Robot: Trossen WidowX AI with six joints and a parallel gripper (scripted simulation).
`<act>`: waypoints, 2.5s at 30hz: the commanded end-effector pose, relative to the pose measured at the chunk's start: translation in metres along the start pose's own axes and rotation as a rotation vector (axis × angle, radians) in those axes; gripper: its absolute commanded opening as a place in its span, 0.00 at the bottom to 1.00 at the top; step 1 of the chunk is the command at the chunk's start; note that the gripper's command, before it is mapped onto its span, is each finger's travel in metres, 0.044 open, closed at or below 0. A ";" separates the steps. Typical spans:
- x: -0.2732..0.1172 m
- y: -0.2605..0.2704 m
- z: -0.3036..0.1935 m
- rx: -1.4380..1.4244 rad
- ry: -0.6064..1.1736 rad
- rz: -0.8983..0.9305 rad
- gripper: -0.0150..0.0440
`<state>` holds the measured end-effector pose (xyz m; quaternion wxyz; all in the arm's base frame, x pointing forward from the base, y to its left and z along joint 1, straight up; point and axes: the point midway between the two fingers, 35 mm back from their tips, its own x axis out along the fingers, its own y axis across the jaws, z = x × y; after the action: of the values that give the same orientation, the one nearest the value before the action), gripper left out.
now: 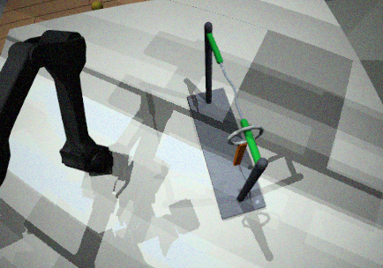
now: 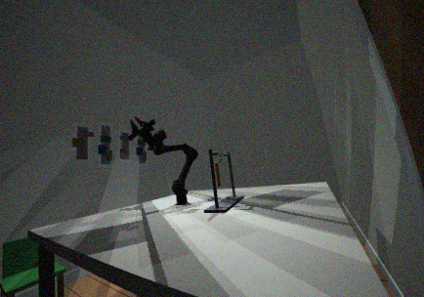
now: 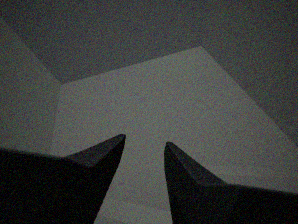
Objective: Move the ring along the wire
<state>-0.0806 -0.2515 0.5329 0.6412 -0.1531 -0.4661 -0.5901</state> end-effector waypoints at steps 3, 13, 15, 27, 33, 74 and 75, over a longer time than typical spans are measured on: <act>-0.016 0.003 -0.059 -0.011 0.175 0.050 0.53; -0.087 0.037 -0.184 -0.011 0.560 0.273 0.53; -0.110 0.049 -0.208 -0.006 0.641 0.343 0.53; -0.287 0.126 -0.284 0.079 1.025 0.866 0.53; -0.385 0.153 -0.277 0.169 1.144 1.170 0.53; -0.456 0.233 -0.241 0.354 1.110 1.479 0.53; -0.457 0.234 -0.242 0.354 1.110 1.479 0.53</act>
<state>0.2862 -0.0908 0.1347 0.9974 -0.0101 0.0388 0.0599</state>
